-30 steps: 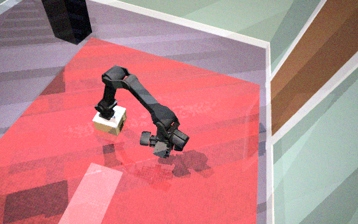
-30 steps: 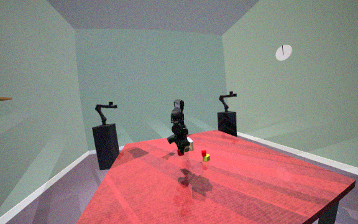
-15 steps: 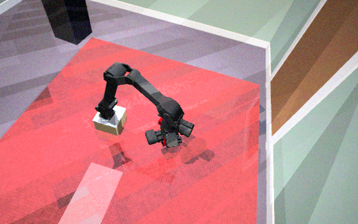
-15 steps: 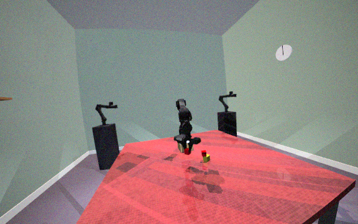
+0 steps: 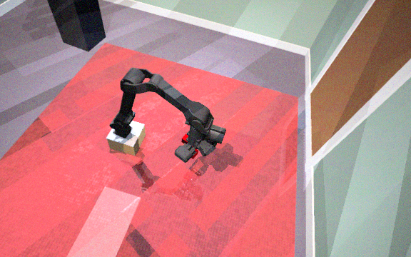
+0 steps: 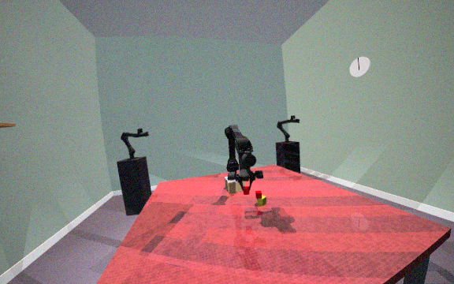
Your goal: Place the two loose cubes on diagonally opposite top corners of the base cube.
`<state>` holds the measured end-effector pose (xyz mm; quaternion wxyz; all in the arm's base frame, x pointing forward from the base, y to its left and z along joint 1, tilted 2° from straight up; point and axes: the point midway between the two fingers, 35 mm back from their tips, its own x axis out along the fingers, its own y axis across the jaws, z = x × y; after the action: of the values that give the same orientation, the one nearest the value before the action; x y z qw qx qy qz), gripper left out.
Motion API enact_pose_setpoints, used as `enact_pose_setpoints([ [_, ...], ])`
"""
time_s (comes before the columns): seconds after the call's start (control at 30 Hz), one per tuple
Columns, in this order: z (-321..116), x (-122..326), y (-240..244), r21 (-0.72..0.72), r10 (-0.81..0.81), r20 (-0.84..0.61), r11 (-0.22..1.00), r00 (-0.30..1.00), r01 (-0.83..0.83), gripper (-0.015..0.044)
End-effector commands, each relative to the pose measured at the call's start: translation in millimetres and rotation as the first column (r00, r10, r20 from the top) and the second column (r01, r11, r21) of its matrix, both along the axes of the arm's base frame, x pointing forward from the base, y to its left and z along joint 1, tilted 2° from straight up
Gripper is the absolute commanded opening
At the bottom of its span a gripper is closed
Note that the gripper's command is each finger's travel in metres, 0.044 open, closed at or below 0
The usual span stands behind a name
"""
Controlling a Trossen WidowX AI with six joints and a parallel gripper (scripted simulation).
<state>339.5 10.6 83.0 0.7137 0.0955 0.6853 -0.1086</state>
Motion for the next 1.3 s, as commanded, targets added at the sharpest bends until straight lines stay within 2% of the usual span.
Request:
enact_pose_setpoints([
  [0.0, -0.9, -3.6, 15.2, -0.008, 0.173, -0.003, 0.985, 0.985, -0.173, 0.0105],
  [0.27, -2.5, -10.3, 39.4, -0.014, 0.438, -0.013, 0.899, 0.899, -0.439, 0.0105],
  [0.57, -4.3, -19.9, 65.6, -0.018, 0.695, -0.025, 0.718, 0.719, -0.695, 0.0105],
  [0.93, -6.5, -34.4, 95.9, -0.018, 0.914, -0.041, 0.404, 0.405, -0.914, 0.0105],
  [1.27, -8.6, -50.1, 121.6, -0.013, 0.996, -0.054, 0.066, 0.067, -0.998, 0.0105],
])
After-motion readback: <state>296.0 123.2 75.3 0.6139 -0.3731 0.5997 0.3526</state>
